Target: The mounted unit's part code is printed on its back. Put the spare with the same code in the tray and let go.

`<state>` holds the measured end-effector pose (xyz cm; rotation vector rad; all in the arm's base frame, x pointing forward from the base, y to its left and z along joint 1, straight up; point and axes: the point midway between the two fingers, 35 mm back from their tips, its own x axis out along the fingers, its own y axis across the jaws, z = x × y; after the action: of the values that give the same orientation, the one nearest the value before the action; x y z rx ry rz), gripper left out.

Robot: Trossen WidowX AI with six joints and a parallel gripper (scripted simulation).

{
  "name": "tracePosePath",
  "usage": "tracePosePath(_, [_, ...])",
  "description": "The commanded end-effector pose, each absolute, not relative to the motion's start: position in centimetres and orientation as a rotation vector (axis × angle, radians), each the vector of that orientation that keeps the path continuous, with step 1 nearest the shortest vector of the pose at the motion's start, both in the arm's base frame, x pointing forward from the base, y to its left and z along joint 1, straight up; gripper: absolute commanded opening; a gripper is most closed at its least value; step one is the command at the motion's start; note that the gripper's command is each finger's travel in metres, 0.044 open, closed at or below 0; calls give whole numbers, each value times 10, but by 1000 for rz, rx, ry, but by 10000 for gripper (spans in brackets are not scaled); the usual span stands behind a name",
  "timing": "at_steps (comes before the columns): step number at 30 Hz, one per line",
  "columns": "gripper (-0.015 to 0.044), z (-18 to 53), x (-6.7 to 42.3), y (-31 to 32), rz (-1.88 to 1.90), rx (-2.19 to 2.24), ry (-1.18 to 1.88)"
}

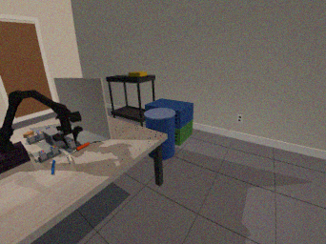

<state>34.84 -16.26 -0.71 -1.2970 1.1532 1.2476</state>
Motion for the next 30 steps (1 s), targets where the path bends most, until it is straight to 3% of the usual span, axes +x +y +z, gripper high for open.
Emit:
tracePosePath(1, [368,-7,349,-163,1247,-1298,1153])
tracePosePath(4, [440,-4,349,-163,1247,-1298,1153])
tracePosePath(11, [440,97,345,-161,1248,-1303,1154])
tracePosePath(30, [440,100,349,-163,1220,-1321,1143])
